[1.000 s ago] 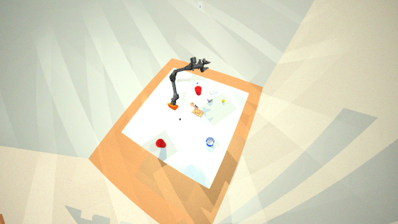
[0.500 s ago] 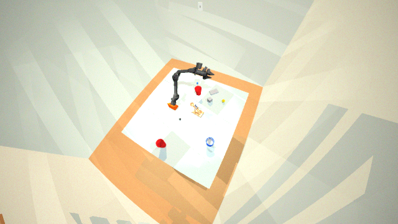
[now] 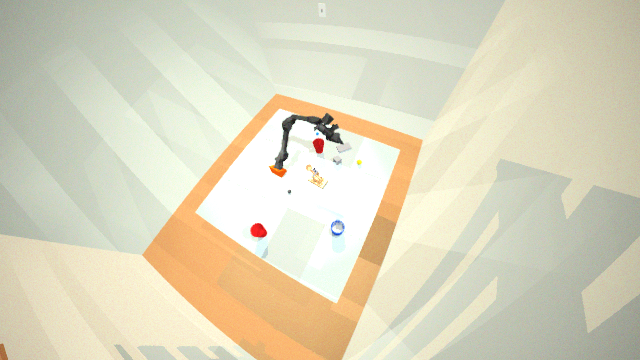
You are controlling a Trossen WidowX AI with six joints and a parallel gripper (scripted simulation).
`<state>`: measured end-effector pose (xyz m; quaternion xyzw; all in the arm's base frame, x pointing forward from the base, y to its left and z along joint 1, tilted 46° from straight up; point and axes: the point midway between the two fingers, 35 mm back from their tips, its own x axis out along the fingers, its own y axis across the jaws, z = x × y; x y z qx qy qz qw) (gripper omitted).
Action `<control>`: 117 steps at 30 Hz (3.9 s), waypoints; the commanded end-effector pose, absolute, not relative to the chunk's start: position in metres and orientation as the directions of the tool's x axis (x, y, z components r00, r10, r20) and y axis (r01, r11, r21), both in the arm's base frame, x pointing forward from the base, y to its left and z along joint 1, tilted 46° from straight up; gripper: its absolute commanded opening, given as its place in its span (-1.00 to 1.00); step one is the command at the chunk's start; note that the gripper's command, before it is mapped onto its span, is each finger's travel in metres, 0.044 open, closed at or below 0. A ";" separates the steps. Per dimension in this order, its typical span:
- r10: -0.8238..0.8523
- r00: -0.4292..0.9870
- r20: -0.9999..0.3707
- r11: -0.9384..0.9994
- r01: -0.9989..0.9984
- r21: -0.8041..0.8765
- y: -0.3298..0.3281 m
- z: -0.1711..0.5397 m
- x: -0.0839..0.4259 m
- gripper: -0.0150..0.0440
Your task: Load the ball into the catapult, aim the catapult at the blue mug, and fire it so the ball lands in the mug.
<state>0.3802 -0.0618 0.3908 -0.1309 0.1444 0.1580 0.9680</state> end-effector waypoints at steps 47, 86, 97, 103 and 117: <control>0.682 0.207 -0.702 0.666 0.220 0.712 -0.115 0.145 0.296 0.82; 0.681 0.207 -0.702 0.667 0.221 0.712 -0.097 0.133 0.291 -0.49; 0.682 0.207 -0.702 0.666 0.221 0.712 -0.084 0.123 0.286 -0.49; 0.682 0.207 -0.702 0.666 0.221 0.712 -0.077 0.118 0.283 -0.49; 0.682 0.207 -0.701 0.666 0.221 0.713 -0.062 0.106 0.279 -0.49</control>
